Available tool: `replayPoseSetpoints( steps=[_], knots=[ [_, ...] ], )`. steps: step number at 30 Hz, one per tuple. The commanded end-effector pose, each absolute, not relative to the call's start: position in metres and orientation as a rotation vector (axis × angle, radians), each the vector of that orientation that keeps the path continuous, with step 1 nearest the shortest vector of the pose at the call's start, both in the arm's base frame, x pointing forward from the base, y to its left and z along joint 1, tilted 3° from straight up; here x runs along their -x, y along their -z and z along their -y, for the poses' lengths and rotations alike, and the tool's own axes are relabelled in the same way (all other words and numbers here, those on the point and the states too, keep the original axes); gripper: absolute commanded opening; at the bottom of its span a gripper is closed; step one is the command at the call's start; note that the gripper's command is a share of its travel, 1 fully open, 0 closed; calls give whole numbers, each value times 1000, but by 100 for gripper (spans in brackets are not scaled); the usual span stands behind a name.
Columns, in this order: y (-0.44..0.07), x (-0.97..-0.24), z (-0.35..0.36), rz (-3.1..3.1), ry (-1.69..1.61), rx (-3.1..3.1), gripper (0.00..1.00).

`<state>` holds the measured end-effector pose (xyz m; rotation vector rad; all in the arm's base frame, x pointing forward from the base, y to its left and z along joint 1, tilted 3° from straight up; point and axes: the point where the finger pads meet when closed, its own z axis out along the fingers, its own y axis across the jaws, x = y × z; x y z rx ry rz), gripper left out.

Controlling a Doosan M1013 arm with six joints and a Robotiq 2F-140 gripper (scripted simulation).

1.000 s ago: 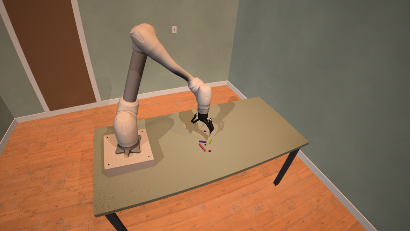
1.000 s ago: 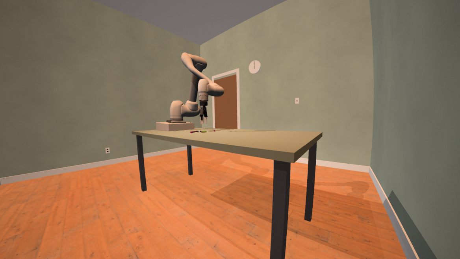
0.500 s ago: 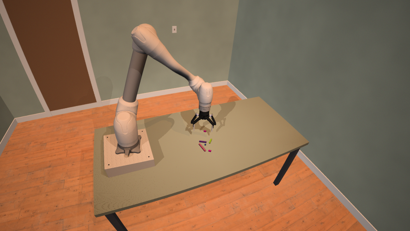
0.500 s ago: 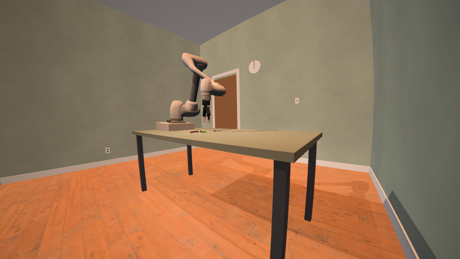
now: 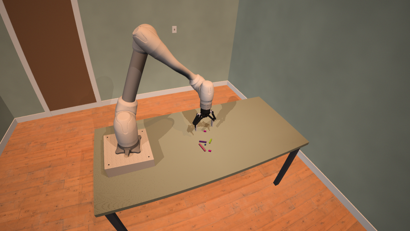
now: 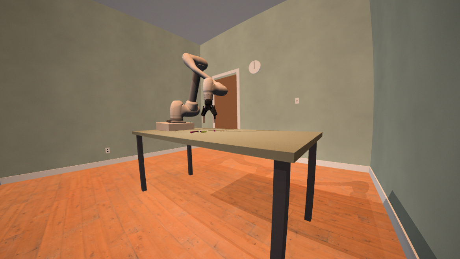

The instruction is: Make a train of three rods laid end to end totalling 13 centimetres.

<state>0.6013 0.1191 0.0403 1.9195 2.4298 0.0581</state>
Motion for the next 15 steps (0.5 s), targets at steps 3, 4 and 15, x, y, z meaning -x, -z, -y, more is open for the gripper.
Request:
replayPoseSetpoints(
  steps=[3,4,15],
  knots=[
    [-42,-605,-126,-2588,-66,-1714,100],
    [-43,-608,-130,-2664,-64,-1589,100],
    [-47,-616,-146,-2891,-52,-1107,100]
  ],
)
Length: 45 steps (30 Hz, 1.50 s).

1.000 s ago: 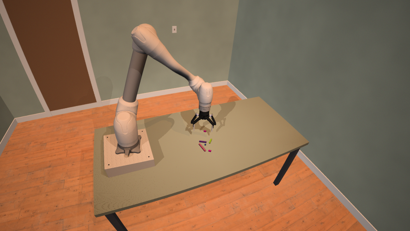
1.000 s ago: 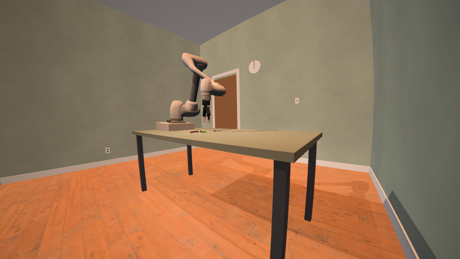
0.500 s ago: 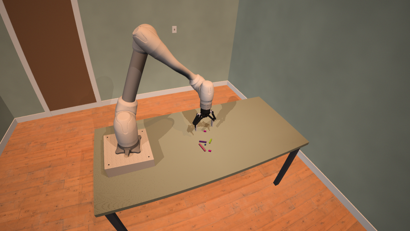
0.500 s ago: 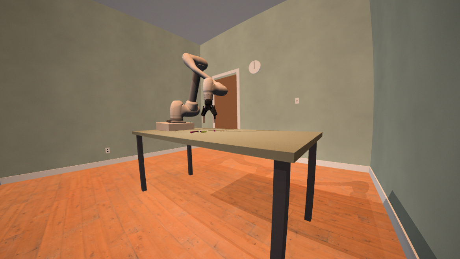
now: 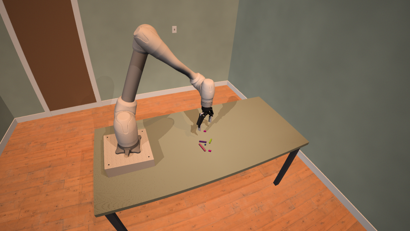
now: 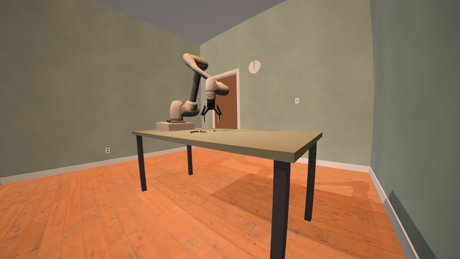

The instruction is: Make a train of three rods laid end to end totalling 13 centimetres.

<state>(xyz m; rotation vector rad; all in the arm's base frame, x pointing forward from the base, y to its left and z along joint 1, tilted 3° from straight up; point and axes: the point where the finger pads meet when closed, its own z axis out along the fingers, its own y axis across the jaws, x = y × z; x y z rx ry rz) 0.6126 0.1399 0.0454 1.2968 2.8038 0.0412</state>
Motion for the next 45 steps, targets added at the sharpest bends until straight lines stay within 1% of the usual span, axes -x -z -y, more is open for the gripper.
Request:
replayPoseSetpoints(
  steps=[1,5,7,12,18,19,45],
  knots=[
    [-47,-616,-147,-2908,-51,-1060,100],
    [-48,-618,-150,-2940,-49,-965,100],
    [-49,-620,-155,-2991,-44,-787,100],
    [-51,-624,-162,-3038,-38,-566,100],
    [-51,-625,-165,-3051,-36,-488,100],
    [-51,-625,-165,-3051,-36,-488,15],
    [-51,-625,-165,-3051,-36,-488,15]
  ],
)
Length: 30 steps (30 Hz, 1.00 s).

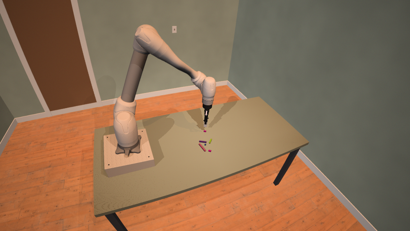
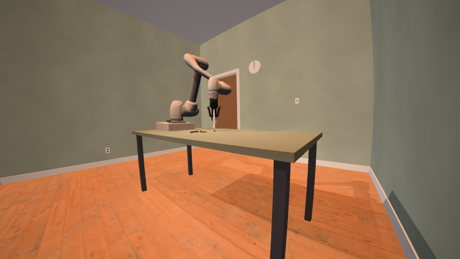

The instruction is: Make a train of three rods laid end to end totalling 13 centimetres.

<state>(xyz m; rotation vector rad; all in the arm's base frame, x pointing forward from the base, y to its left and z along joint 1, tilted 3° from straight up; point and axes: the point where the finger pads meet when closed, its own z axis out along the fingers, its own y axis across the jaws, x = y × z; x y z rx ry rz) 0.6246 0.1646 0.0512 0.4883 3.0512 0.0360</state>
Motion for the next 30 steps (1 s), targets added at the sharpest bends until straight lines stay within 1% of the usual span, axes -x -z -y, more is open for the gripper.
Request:
replayPoseSetpoints(
  steps=[1,30],
  knots=[
    [-51,-625,-165,-3051,-36,-488,15],
    [-41,-625,-165,-3051,-37,-488,15]
  ],
)
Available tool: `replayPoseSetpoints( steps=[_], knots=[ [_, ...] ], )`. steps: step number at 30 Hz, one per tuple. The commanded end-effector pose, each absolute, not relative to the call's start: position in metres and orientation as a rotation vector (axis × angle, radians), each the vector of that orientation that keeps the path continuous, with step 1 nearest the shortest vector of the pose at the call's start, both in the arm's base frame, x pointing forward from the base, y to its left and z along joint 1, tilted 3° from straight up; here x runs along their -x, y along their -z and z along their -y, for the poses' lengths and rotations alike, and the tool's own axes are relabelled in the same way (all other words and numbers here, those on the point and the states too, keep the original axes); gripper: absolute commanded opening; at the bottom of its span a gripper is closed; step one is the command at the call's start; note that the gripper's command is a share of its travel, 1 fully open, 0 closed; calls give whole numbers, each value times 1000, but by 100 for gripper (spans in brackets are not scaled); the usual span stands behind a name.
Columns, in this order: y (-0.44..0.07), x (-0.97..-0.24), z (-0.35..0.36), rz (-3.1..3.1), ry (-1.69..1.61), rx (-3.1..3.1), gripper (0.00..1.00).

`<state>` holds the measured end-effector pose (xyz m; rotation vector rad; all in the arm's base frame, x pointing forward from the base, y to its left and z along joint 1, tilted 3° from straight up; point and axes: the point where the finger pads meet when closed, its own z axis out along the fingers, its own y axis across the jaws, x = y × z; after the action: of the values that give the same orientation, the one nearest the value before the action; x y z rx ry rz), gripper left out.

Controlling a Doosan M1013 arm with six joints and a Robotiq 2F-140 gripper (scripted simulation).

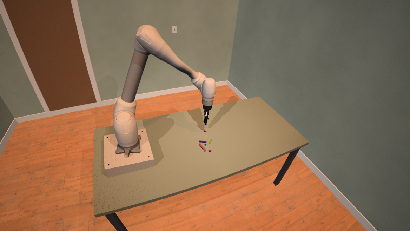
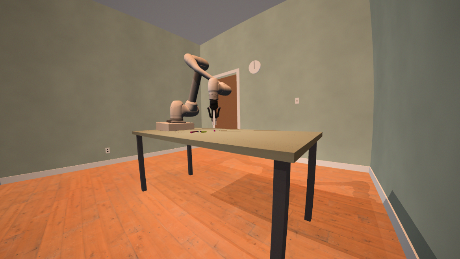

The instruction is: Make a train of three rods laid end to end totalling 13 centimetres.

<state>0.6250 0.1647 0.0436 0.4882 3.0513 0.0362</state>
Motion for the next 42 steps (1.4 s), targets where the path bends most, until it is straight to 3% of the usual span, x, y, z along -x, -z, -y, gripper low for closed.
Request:
replayPoseSetpoints(
  steps=[1,42],
  knots=[
    [-40,-625,-165,-3051,-37,-488,15],
    [1,-627,-165,-3051,-37,-488,15]
  ],
)
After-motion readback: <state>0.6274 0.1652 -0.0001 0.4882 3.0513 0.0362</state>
